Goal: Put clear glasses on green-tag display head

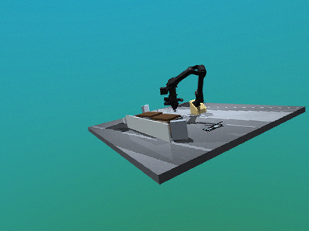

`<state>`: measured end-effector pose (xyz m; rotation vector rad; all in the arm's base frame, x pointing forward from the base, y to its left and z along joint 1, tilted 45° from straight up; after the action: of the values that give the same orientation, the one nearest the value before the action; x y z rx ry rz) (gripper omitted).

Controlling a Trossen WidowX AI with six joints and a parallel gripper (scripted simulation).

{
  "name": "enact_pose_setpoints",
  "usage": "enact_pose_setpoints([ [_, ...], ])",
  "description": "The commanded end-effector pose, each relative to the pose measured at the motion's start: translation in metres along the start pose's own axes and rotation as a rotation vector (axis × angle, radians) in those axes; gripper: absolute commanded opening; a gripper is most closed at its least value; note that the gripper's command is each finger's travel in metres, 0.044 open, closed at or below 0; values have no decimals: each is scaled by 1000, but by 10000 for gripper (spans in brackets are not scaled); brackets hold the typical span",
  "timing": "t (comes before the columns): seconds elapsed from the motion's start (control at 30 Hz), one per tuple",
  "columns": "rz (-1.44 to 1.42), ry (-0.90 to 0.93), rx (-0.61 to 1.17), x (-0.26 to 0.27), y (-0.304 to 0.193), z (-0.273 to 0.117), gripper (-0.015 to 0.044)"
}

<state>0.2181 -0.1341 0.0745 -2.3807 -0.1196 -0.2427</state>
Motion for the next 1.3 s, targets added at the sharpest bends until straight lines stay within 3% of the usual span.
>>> enact_pose_setpoints([
  [0.0, 5, 3, 2, 1, 0, 1, 0],
  [1.27, 3, 6, 2, 55, 5, 2, 0],
])
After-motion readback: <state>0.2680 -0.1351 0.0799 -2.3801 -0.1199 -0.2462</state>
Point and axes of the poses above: the point midway between the two fingers, 35 mm back from their tips, its own z axis out along the fingers, its own x axis across the jaws, y = z × x, the point moved 10 cm from there along -z, back along the fingers, and after that the axes turned 6 degrees about -z, right-handed, at the moved point
